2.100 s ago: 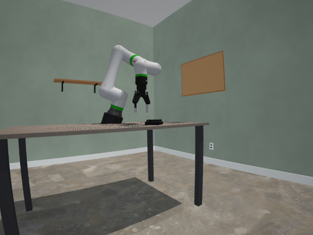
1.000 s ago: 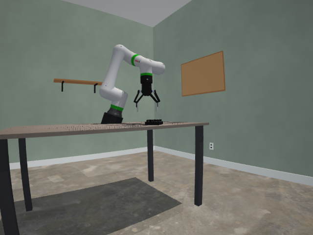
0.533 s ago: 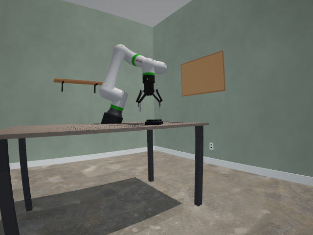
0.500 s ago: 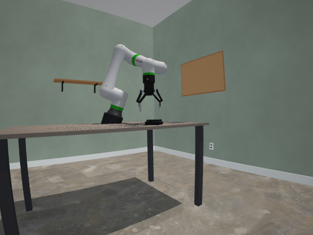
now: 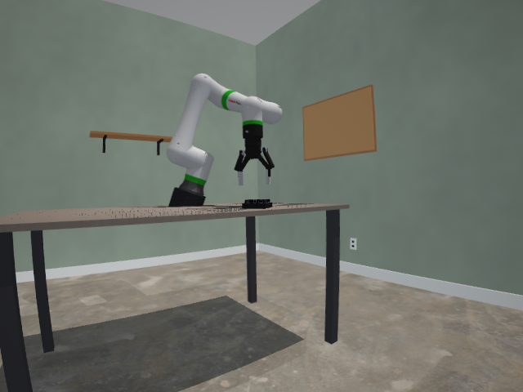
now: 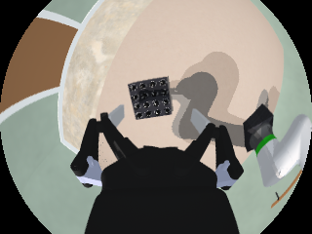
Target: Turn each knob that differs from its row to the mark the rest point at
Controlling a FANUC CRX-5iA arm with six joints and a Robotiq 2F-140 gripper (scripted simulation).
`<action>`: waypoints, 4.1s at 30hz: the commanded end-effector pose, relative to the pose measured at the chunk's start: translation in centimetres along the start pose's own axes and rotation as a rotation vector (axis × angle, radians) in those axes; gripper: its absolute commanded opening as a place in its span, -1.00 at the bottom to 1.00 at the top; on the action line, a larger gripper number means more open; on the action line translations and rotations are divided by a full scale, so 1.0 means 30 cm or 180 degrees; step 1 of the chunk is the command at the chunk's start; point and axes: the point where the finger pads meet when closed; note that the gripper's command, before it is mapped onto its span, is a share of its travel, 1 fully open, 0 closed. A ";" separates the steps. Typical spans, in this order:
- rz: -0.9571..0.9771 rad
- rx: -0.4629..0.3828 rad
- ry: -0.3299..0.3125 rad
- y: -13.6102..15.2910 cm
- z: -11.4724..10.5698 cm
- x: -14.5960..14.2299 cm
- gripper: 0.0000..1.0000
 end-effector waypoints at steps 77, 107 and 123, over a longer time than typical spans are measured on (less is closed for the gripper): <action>0.4147 0.0035 -0.0027 0.164 -0.024 -0.142 -0.77; 0.4148 0.0036 -0.0028 0.164 -0.003 -0.142 -0.77; 0.4148 0.0036 -0.0028 0.165 0.054 -0.142 -0.77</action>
Point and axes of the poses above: the point where the finger pads meet when closed, its own z axis out along the fingers, its own x axis across the jaws, y = z × x, and after that the axes turned 12 degrees about z, right-handed
